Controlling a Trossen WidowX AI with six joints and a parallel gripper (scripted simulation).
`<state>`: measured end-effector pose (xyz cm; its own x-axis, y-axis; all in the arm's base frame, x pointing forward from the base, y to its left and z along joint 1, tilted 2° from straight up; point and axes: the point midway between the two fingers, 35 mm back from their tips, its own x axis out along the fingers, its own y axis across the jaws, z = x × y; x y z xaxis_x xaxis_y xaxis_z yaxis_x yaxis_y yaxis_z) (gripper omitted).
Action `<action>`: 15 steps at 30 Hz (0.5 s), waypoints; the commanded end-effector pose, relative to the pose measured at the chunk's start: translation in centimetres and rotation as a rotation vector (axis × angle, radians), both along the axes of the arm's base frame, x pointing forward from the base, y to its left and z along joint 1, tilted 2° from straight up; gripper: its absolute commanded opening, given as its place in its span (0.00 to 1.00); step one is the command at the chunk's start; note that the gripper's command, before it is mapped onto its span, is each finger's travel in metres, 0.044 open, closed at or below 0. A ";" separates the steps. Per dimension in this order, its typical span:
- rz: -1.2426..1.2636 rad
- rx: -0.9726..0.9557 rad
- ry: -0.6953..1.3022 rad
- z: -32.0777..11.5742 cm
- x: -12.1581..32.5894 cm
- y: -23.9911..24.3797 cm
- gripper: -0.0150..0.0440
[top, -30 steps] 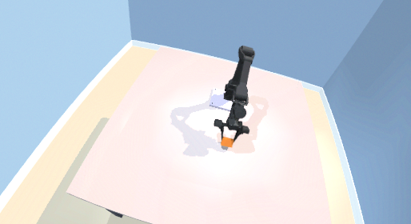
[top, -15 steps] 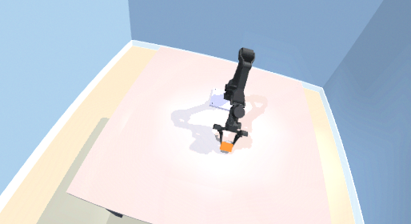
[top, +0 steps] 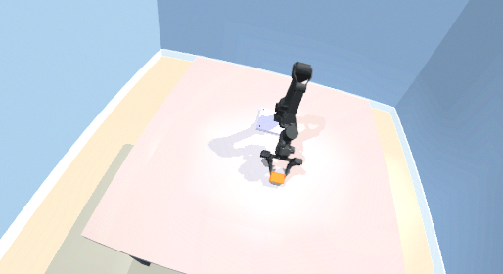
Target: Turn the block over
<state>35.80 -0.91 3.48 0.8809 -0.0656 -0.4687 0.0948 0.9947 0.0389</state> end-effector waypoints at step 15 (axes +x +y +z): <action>-0.012 -0.005 -0.086 0.2 -1.3 -0.1 0.25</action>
<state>34.62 -0.90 3.67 0.9166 -0.0731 -0.3930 0.0971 0.9944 0.0415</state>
